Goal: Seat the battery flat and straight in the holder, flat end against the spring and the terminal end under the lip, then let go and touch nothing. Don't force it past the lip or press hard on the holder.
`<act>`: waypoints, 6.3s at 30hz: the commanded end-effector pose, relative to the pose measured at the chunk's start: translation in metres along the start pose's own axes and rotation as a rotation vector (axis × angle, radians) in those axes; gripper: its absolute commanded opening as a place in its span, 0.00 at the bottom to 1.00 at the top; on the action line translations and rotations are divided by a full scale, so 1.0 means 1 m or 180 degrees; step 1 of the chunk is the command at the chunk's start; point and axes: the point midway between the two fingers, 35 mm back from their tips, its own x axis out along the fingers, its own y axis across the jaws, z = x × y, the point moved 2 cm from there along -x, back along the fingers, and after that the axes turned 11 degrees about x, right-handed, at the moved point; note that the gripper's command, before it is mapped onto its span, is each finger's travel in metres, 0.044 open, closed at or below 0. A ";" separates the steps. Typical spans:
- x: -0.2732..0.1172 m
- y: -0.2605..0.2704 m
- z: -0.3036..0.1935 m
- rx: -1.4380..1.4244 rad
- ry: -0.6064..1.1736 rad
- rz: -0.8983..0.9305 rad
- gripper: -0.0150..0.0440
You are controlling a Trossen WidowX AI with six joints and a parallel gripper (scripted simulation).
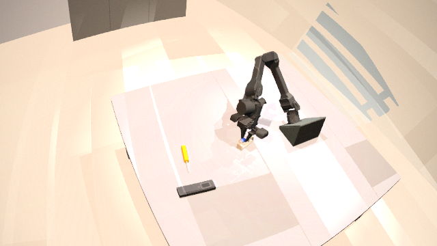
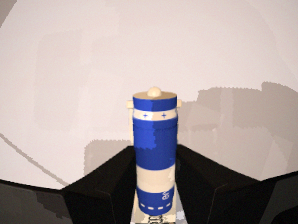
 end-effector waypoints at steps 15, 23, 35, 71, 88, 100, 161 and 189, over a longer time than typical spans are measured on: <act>0.007 -0.001 -0.009 -0.0009 -0.0289 0.0091 0.36; 0.009 -0.002 -0.012 -0.0015 -0.0431 0.0124 0.36; 0.012 -0.004 -0.018 -0.0030 -0.0652 0.0157 0.36; 0.007 -0.009 -0.041 -0.0041 -0.0641 0.0162 0.36; 0.008 -0.009 -0.042 -0.0039 -0.0620 0.0159 0.36; 0.008 -0.009 -0.042 -0.0037 -0.0613 0.0163 0.36; 0.018 -0.006 -0.025 0.0027 0.0415 0.0123 0.36; 0.022 -0.007 -0.018 0.0039 0.0893 0.0059 0.36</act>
